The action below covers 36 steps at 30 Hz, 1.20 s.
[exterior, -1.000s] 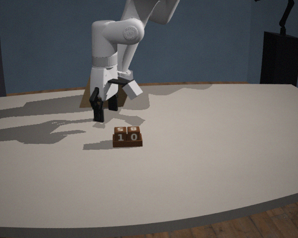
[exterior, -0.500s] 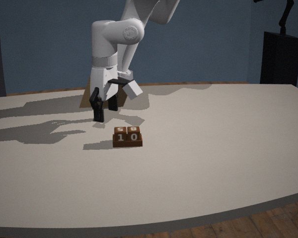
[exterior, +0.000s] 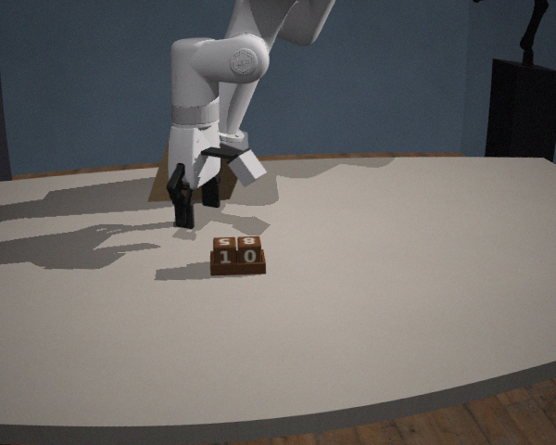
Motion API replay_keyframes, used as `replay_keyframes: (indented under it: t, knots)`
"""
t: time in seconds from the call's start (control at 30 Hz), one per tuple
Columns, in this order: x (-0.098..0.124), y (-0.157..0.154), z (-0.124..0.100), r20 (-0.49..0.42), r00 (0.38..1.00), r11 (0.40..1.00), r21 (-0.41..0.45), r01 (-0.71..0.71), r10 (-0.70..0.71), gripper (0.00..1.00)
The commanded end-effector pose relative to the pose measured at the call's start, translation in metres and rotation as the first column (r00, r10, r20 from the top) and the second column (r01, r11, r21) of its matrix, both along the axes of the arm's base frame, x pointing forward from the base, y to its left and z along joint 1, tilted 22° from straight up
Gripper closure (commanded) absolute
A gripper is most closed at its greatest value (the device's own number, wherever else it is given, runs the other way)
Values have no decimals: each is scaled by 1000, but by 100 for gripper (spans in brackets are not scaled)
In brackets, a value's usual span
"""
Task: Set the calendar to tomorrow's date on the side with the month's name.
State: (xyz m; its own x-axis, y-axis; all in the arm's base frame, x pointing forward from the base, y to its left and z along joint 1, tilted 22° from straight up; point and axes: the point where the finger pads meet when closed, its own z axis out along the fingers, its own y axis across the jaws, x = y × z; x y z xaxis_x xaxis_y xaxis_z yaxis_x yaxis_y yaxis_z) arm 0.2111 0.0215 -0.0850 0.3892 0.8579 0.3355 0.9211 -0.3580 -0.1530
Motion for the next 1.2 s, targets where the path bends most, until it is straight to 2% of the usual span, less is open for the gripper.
replay_keyframes:
  t: [0.0,0.4,0.73,0.97,1.17]
  knots:
    - [1,0,0,2,1000,1000,-1,0,0,0]
    - [1,-1,2,2,1000,1000,0,0,0,0]
    - [1,-12,29,2,1000,1000,0,0,0,0]
    - [1,-13,31,2,1000,1000,-1,0,0,0]
    - [16,-12,31,2,1000,1000,-1,0,0,0]
